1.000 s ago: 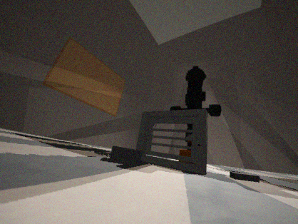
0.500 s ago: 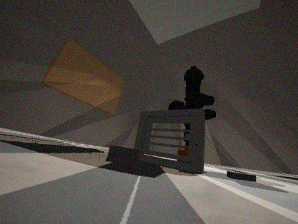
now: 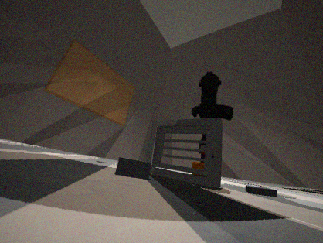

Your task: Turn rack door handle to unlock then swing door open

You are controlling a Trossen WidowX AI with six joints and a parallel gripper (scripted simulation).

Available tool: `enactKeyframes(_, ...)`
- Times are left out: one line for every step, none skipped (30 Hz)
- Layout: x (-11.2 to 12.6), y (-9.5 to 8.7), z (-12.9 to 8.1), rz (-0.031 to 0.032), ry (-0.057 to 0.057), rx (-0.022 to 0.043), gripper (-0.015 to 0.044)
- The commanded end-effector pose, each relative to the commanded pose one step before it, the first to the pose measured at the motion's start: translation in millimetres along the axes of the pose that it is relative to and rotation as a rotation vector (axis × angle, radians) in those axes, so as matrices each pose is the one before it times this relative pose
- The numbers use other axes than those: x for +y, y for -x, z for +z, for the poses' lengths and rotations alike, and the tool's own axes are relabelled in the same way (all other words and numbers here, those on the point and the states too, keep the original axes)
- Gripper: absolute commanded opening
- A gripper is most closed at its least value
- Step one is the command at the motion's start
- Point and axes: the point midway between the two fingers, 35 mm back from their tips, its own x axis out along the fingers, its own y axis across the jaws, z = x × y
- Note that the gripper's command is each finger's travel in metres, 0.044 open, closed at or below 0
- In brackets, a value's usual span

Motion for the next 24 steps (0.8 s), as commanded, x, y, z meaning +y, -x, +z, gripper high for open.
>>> enactKeyframes(-0.16,-0.91,-0.46,-0.00001,0.1909,0.00301,0.0027)
enactKeyframes(0.01,0.0,0.0,0.00006,0.0493,0.00006,0.0027)
enactKeyframes(0.01,0.0,0.0,0.00006,0.0493,0.00006,0.0027)
enactKeyframes(0.01,0.0,0.0,0.00006,0.0493,0.00006,0.0027)
enactKeyframes(0.01,0.0,0.0,0.00005,0.0405,0.00004,0.0027)
enactKeyframes(0.0,0.0,0.0,0.00003,0.0243,0.00003,0.0027)
enactKeyframes(0.0,0.0,0.0,0.00001,0.0081,0.00001,0.0027)
enactKeyframes(0.0,0.0,0.0,0.0,0.0,0.0,0.0027)
enactKeyframes(0.0,0.0,0.0,0.0,0.0,0.0,0.0027)
enactKeyframes(0.0,0.0,0.0,0.0,0.0,0.0,0.0027)
enactKeyframes(0.0,0.0,0.0,0.0,0.0,0.0,0.0027)
enactKeyframes(0.0,0.0,0.0,0.0,0.0,0.0,0.0027)
enactKeyframes(0.0,0.0,0.0,0.0,0.0,0.0,0.0027)
enactKeyframes(0.0,0.0,0.0,0.0,0.0,0.0,0.0027)
enactKeyframes(0.0,0.0,0.0,0.0,0.0,0.0,0.0053)
enactKeyframes(0.0,0.0,0.0,0.0,0.0,0.0,0.0079)
enactKeyframes(0.0,0.0,0.0,0.0,0.0,0.0,0.0106)
enactKeyframes(0.0,0.0,0.0,0.0,0.0,0.0,0.0132)
enactKeyframes(0.0,0.0,0.0,0.0,0.0,0.0,0.0158)
enactKeyframes(0.0,0.0,0.0,0.0,0.0,0.0,0.0184)
enactKeyframes(0.0,0.0,0.0,0.0,0.0,0.0,0.0211)
enactKeyframes(0.0,0.0,0.0,0.0,0.0,0.0,0.0237)
enactKeyframes(0.0,0.0,0.0,0.0,0.0,0.0,0.0263)
enactKeyframes(0.0,0.0,0.0,0.0,0.0,0.0,0.0289)
